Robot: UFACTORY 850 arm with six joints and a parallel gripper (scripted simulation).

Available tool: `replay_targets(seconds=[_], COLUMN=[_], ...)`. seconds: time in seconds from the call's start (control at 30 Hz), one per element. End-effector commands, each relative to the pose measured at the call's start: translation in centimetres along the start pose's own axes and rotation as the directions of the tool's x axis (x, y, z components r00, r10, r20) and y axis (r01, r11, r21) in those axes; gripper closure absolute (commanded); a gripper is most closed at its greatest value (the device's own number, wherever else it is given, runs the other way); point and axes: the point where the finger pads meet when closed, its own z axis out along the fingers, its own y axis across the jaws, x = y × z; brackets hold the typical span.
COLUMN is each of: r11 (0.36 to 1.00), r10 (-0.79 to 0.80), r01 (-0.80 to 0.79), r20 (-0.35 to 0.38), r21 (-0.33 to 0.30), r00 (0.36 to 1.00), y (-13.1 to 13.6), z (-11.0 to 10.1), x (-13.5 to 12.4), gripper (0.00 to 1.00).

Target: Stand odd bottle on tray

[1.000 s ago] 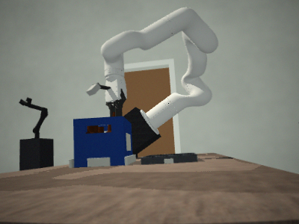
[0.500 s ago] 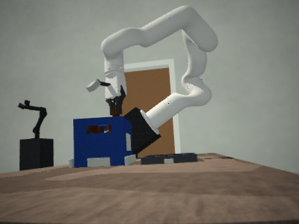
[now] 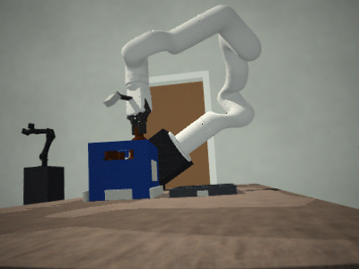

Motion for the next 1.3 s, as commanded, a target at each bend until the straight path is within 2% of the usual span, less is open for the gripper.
replay_targets(seconds=[0.0,1.27], r11=[1.0,1.0], r10=[-0.001,-0.001], r01=[0.001,0.001], r20=[-0.002,-0.002], r21=[0.0,0.0], r00=[1.0,1.0], y=[-0.03,-0.03], z=[-0.32,-0.88], x=[0.06,0.05], gripper=[1.0,1.0])
